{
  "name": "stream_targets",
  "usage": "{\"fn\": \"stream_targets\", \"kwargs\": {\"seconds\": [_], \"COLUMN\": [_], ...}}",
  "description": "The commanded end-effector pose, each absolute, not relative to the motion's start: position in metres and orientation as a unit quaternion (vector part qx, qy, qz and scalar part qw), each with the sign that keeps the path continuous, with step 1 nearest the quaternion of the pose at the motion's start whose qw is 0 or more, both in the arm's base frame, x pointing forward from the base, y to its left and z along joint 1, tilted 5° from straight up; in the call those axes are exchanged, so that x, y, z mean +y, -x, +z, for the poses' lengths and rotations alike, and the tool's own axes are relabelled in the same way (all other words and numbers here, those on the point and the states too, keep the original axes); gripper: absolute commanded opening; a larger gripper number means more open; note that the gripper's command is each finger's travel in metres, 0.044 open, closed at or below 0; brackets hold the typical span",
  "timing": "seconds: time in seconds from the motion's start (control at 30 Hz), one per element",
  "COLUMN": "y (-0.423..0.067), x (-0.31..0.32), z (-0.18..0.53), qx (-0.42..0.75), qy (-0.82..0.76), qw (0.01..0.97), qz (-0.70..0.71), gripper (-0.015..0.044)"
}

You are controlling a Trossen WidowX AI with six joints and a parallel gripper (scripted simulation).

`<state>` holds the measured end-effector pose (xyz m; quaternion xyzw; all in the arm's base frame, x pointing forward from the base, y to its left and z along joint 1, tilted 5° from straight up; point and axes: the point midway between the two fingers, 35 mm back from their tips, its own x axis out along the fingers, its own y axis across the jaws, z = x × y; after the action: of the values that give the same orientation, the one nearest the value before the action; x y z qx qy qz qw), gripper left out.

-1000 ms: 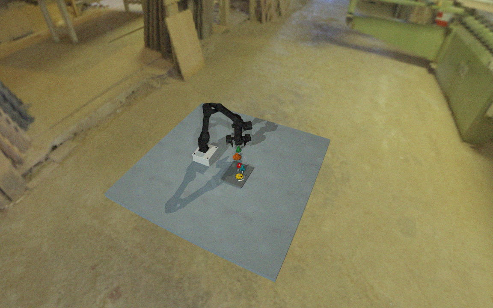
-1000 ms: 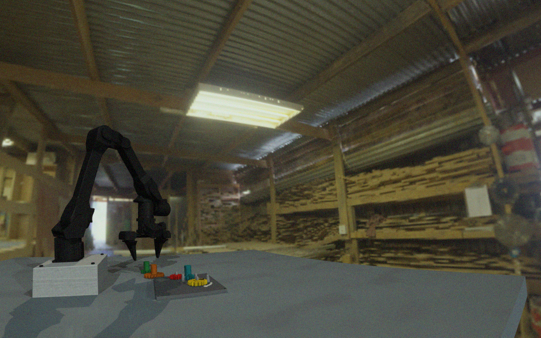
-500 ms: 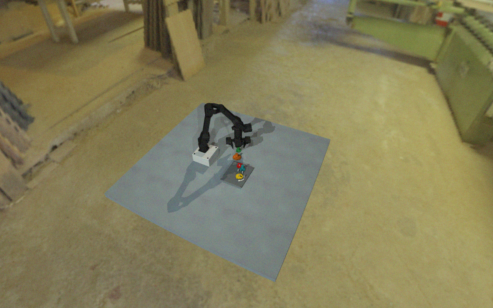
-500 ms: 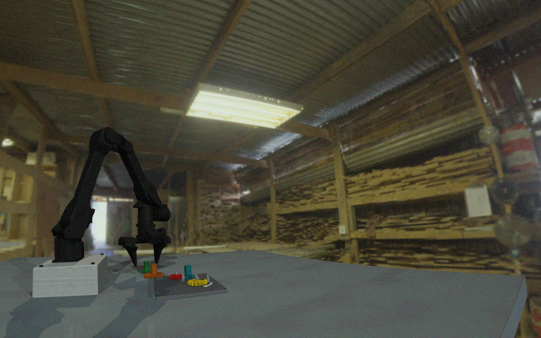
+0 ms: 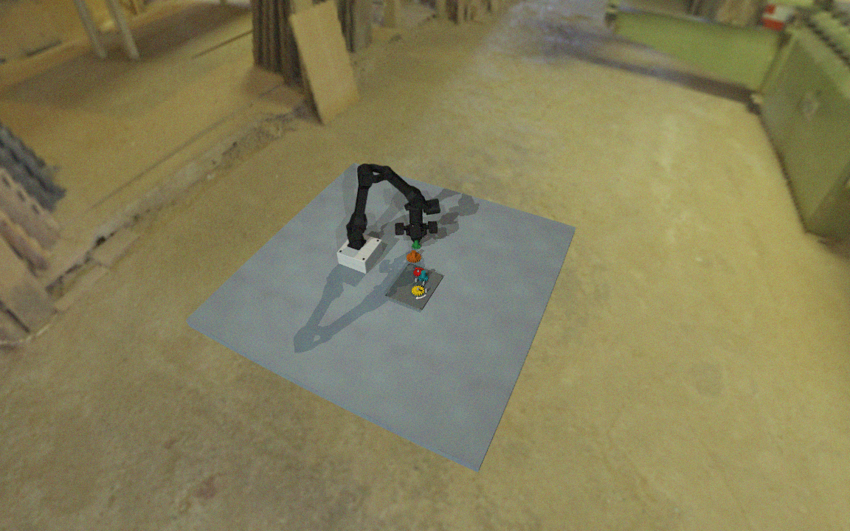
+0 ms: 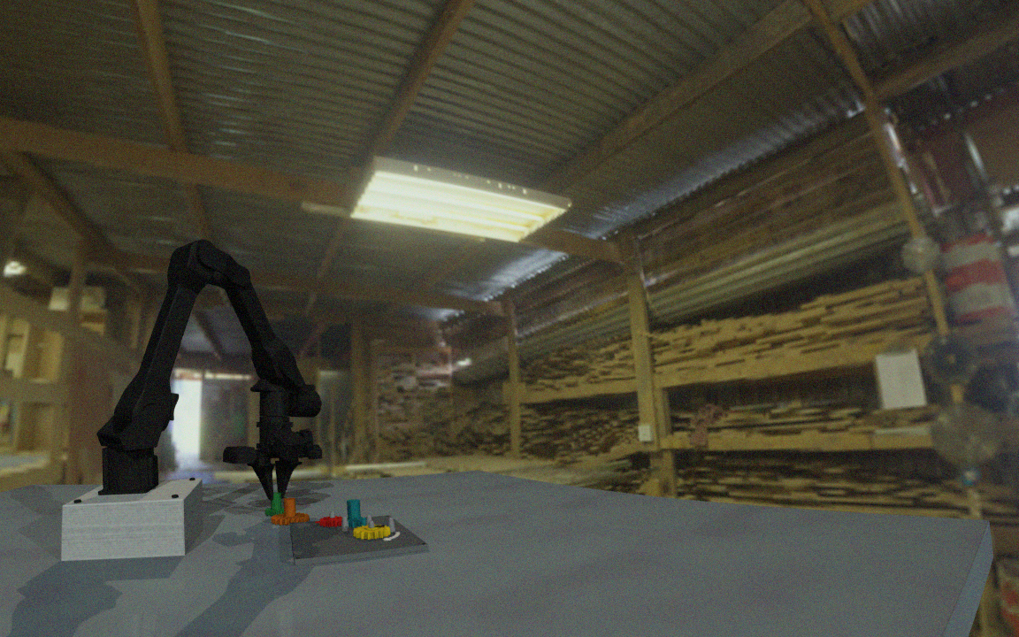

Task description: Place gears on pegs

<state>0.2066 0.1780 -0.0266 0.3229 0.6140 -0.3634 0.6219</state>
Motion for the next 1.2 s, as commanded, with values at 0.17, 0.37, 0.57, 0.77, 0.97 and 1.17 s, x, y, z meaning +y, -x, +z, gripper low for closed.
{"fn": "stream_targets", "kwargs": {"seconds": [0.17,0.37,0.57,0.77,0.97,1.17], "y": [-0.207,-0.209,-0.211,-0.212,-0.213,-0.212], "x": [0.179,0.183,0.186,0.189,0.191,0.193], "z": [-0.025,-0.011,0.005,0.021,0.038,0.055], "qx": [0.615,0.615,0.615,0.615,0.615,0.615], "qy": [-0.323,-0.323,-0.324,-0.324,-0.324,-0.324], "qw": [0.621,0.621,0.621,0.621,0.621,0.621], "qz": [-0.363,-0.363,-0.363,-0.363,-0.363,-0.363], "gripper": [0.0000,0.0000,0.0000,0.0000,0.0000,0.0000]}}
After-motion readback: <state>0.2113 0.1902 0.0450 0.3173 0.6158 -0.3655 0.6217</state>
